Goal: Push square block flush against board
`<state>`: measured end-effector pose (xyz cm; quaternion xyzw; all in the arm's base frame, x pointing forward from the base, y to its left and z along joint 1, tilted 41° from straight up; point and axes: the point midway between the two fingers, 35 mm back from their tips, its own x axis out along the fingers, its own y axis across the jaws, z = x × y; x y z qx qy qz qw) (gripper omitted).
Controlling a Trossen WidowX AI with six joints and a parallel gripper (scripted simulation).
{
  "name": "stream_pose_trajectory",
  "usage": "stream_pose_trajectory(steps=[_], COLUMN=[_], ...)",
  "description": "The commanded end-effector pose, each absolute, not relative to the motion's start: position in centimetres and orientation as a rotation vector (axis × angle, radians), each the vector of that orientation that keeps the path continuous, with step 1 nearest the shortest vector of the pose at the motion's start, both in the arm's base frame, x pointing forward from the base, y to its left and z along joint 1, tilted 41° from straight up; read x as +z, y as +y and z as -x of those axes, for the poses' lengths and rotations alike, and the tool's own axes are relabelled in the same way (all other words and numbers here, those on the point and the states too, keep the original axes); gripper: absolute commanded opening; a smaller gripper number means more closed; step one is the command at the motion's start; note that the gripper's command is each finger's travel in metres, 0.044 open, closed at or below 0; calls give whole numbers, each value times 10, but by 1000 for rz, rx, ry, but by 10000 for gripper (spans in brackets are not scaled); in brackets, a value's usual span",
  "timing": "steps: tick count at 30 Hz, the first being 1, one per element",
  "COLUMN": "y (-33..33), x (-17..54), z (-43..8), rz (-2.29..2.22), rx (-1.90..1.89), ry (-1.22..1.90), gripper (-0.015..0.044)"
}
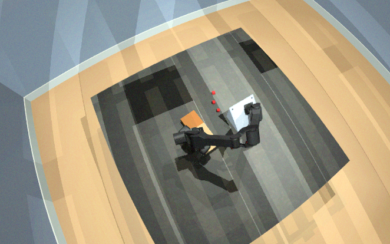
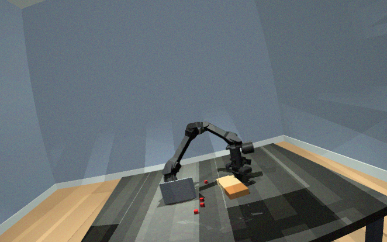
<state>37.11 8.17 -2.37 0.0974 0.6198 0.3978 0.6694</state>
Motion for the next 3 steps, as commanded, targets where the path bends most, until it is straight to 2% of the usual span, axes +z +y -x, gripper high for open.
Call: stream_pose_trajectory(steps=[1,3], y=[83,84], x=[-24,-23], z=[-374,-377], rz=[-220,-220], rx=[899,899], ry=[1403,1403], gripper=[0,0])
